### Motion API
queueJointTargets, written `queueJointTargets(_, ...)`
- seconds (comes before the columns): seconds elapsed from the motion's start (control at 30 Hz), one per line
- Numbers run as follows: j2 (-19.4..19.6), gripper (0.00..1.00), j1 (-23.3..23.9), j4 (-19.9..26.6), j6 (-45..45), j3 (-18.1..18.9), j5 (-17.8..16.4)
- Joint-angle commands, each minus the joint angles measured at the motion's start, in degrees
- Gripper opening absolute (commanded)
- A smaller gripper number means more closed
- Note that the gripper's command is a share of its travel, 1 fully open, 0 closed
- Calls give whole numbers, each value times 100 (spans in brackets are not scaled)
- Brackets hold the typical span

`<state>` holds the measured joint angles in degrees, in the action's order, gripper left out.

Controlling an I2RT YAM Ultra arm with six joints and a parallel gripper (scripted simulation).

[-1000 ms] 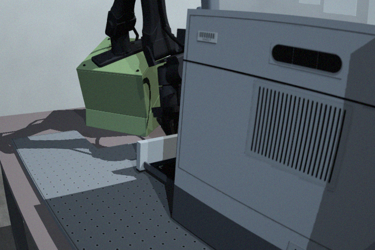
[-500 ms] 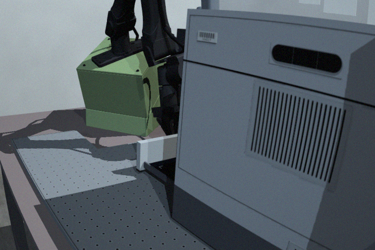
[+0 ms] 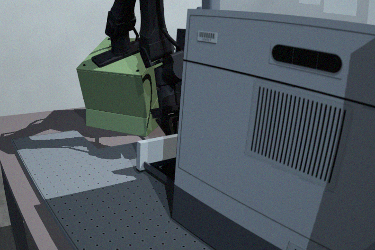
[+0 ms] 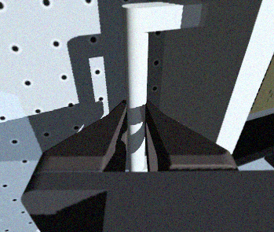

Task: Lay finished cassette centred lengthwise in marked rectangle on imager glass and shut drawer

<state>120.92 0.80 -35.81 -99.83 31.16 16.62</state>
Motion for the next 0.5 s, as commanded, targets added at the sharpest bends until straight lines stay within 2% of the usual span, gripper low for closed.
queueJointTargets(0.0,197,0,51,-474,-127,-4,-136)
queueJointTargets(0.03,184,0,44,-463,-132,153,-136)
queueJointTargets(0.23,191,0,16,-370,-130,267,-139)
queueJointTargets(0.3,199,0,3,-170,-119,328,-139)
queueJointTargets(0.47,202,0,-34,-20,-96,480,-134)
